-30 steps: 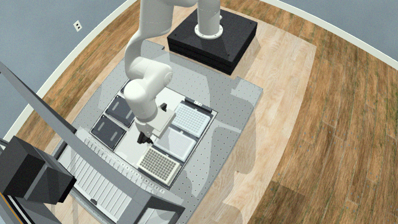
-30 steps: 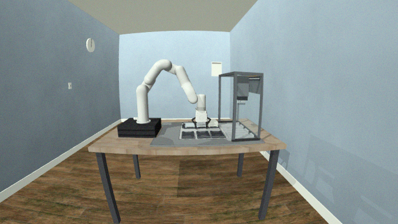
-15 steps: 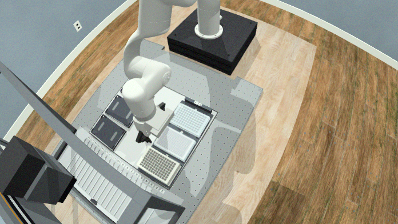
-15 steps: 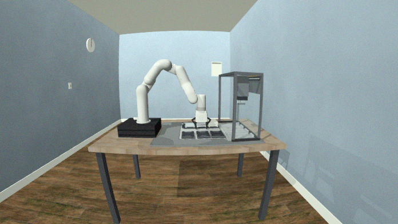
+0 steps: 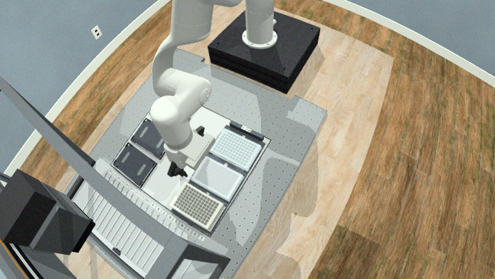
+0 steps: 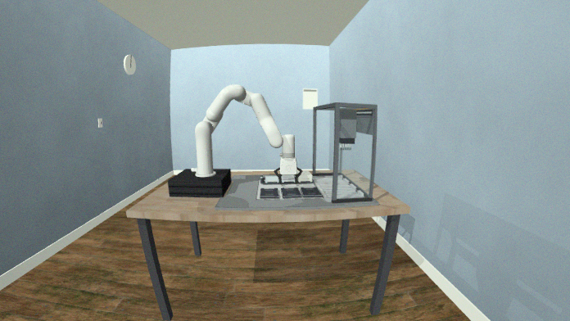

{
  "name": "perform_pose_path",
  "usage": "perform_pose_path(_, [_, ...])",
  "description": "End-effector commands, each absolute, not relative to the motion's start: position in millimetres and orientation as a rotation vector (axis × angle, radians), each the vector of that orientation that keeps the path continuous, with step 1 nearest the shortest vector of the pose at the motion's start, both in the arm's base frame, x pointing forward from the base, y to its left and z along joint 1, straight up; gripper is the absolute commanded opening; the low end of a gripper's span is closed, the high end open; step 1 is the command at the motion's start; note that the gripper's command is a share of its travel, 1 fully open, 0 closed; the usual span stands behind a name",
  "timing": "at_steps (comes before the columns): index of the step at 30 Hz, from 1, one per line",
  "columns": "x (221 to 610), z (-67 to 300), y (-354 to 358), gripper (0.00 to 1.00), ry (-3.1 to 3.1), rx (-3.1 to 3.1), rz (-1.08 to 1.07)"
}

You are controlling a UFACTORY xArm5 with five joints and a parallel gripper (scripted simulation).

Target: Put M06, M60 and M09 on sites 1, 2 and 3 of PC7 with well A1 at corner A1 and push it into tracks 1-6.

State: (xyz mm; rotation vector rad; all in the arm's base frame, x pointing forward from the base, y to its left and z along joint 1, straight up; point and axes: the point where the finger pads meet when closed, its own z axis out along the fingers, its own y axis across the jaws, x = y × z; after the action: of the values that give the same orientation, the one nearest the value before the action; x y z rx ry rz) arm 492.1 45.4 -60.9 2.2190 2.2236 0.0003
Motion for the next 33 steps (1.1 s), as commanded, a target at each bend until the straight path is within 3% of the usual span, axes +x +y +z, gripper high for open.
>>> perform_pose_path(1, [493.8, -52.0, 45.4, 1.0, 2.225, 2.22, 0.011])
perform_pose_path(33, [493.8, -5.3, 45.2, 1.0, 2.225, 2.22, 0.012])
